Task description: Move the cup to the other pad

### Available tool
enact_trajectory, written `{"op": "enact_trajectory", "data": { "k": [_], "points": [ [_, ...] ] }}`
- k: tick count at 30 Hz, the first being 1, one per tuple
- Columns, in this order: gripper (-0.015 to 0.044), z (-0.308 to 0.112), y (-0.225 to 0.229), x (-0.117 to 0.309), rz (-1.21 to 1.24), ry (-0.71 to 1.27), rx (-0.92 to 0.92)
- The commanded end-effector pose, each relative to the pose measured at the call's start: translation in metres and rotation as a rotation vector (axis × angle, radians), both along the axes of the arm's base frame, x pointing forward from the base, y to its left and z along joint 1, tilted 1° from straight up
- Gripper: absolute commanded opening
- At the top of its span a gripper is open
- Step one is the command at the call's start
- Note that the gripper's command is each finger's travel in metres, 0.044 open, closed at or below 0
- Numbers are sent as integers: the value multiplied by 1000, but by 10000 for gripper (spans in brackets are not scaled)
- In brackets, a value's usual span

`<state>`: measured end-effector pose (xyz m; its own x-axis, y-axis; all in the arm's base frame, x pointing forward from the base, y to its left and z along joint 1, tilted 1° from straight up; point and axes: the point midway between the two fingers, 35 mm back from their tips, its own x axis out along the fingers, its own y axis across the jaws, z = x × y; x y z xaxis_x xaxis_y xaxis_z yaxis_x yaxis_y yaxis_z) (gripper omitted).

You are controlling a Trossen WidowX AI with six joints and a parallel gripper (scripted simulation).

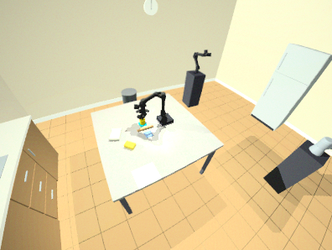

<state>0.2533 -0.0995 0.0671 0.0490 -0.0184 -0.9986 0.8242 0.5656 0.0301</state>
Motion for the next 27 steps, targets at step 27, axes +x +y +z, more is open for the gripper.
{"op": "enact_trajectory", "data": {
  "k": [27],
  "points": [
    [252, 28, -1, 0, 1, 2, 0]
  ]
}}
